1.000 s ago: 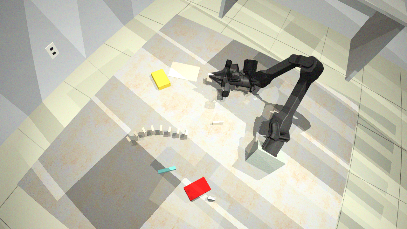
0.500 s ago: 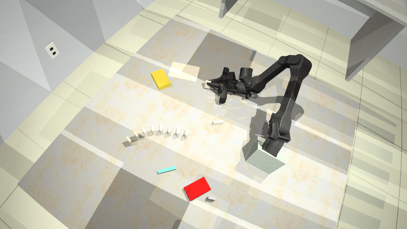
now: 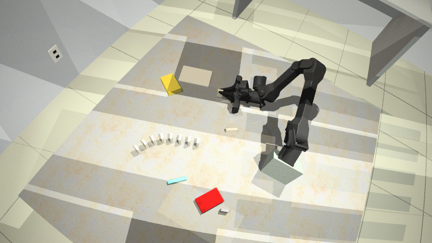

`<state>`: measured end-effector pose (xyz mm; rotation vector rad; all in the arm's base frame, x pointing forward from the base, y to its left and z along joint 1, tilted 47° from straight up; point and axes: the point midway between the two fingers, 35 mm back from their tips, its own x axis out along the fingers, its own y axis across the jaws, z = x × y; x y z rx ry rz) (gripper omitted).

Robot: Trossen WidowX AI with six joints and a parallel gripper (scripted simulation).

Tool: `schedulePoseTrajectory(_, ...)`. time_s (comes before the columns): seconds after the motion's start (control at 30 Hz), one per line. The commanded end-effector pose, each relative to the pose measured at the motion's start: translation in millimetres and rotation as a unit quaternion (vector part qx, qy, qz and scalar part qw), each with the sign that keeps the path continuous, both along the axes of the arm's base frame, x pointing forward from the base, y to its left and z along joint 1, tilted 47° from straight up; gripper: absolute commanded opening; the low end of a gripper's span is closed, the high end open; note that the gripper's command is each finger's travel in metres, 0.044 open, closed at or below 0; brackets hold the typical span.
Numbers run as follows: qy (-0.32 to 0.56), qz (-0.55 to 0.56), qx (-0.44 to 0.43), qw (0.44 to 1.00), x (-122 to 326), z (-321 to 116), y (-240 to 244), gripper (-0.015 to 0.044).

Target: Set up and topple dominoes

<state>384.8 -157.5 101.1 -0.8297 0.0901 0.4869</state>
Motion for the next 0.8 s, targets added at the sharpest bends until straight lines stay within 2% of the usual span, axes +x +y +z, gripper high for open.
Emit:
schedulePoseTrajectory(0.0, -0.003, 0.002, -0.002, 1.0, 1, 1, -1, 0.0053)
schedulePoseTrajectory(0.5, -0.003, 0.002, -0.002, 1.0, 1, 2, 1, 0.044)
schedulePoseTrajectory(0.63, -0.001, 0.001, 0.0, 1.0, -4, 29, 30, 0.044)
schedulePoseTrajectory(0.77, -0.001, 0.0, 0.0, 1.0, -5, 34, 36, 0.044)
